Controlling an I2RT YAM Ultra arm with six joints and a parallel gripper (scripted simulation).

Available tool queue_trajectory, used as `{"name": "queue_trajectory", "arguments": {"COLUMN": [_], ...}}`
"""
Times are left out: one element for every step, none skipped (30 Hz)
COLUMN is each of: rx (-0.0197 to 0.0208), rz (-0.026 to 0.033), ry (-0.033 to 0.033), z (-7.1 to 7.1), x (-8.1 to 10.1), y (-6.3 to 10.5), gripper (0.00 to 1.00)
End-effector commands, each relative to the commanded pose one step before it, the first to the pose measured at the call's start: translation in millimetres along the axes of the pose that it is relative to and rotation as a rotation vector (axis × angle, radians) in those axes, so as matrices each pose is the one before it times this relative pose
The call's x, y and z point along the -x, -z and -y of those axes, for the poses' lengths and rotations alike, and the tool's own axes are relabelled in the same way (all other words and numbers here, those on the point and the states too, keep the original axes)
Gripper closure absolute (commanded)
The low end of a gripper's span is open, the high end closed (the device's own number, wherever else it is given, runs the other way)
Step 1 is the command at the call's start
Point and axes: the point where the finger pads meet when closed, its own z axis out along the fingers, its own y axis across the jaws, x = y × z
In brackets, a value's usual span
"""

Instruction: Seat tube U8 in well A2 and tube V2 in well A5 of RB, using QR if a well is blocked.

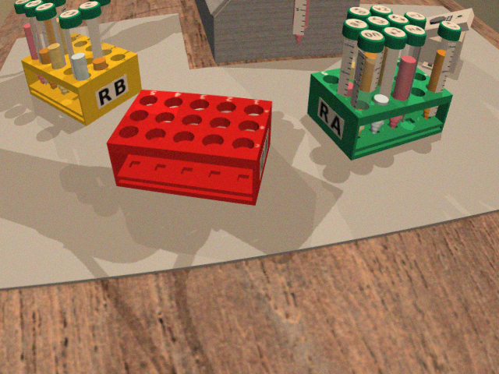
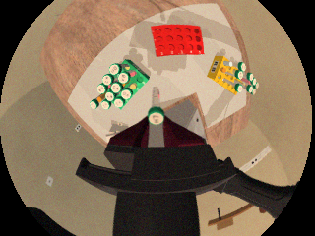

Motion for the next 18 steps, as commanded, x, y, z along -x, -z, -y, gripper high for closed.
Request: {"name": "queue_trajectory", "arguments": {"rx": [0.03125, 0.00005, 0.00005, 0.00005, 0.0, 0.0, -0.01262, 0.00557, 0.00721, 0.00005, 0.00005, 0.00005, 0.00005, 0.00005, 0.00005, 0.00005, 0.00005, 0.00005], "rz": [0.00622, -0.00014, -0.00014, -0.00014, 0.0, 0.0, -0.00277, 0.00106, 0.00129, -0.00014, -0.00014, -0.00014, -0.00014, -0.00014, -0.00014, -0.00013, -0.00013, -0.00013], "ry": [-0.03236, 0.00004, 0.00004, 0.00004, 0.0, 0.0, 0.00974, -0.00423, -0.00538, 0.00004, 0.00004, 0.00004, 0.00004, 0.00004, 0.00004, 0.00004, 0.00004, 0.00004], "z": [-18.84, -2.39, -2.39, -2.39, 0.0, 0.0, 0.97, -3.87, -4.29, -2.38, -2.38, -2.38, -2.38, -2.38, -2.38, -2.38, -2.38, -2.38], "x": [-7.43, -2.44, -2.44, -2.44, 0.0, 0.0, -3.12, -2.09, -2.04, -2.44, -2.44, -2.44, -2.44, -2.44, -2.43, -2.43, -2.43, -2.43], "y": [7.04, -0.06, -0.06, -0.06, 0.0, 0.0, -0.03, -0.03, -0.04, -0.07, -0.07, -0.07, -0.07, -0.06, -0.06, -0.07, -0.07, -0.07], "gripper": [1.0, 1.0, 1.0, 1.0, 1.0, 1.0, 1.0, 1.0, 1.0, 1.0, 1.0, 1.0, 1.0, 1.0, 1.0, 1.0, 1.0, 1.0]}}
